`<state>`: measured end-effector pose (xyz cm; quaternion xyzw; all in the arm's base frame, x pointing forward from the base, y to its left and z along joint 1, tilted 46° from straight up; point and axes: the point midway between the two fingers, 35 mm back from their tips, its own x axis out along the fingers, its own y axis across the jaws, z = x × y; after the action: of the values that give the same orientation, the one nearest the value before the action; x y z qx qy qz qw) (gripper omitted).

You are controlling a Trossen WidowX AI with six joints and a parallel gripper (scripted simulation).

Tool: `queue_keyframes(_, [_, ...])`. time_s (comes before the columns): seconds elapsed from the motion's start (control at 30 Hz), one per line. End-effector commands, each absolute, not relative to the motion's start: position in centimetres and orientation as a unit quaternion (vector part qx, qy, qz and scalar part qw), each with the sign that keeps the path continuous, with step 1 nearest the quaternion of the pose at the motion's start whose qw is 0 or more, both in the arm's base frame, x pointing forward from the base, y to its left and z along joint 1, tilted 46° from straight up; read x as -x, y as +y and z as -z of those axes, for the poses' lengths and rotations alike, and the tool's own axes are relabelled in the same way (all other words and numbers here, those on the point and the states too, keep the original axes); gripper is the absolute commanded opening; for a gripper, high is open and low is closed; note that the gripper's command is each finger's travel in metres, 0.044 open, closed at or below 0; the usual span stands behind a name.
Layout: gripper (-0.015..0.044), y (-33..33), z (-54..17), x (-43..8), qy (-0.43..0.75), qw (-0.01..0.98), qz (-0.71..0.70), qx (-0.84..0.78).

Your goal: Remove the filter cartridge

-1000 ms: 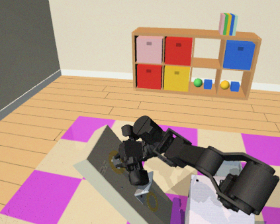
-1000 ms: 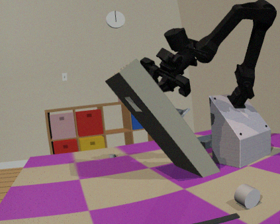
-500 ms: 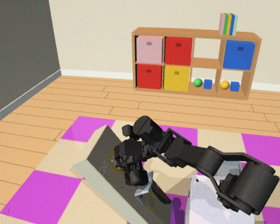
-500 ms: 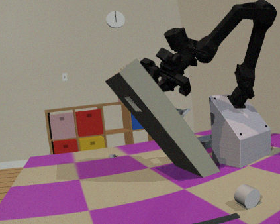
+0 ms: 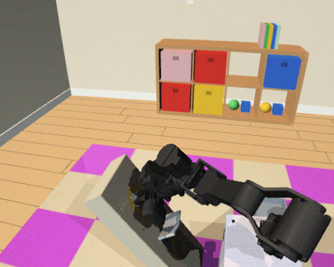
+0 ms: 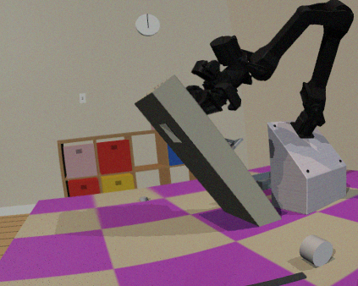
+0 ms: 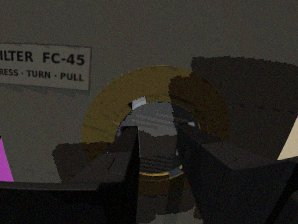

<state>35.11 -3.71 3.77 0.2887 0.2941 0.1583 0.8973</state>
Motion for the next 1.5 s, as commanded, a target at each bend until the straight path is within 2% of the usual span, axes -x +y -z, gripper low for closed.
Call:
queue_keyframes(0.0, [0.0000, -3.5, -3.5, -35.4, 0.307, 0.877, -0.138, -0.344])
queue_keyframes(0.53, [0.0000, -3.4, -3.4, -35.5, 0.333, 0.748, -0.048, -0.572])
queue_keyframes(1.1, [0.0000, -3.5, -3.5, -35.5, 0.333, 0.549, 0.051, -0.765])
queue_keyframes(1.47, [0.0000, -5.2, -4.6, -33.4, 0.338, 0.574, 0.045, -0.744])
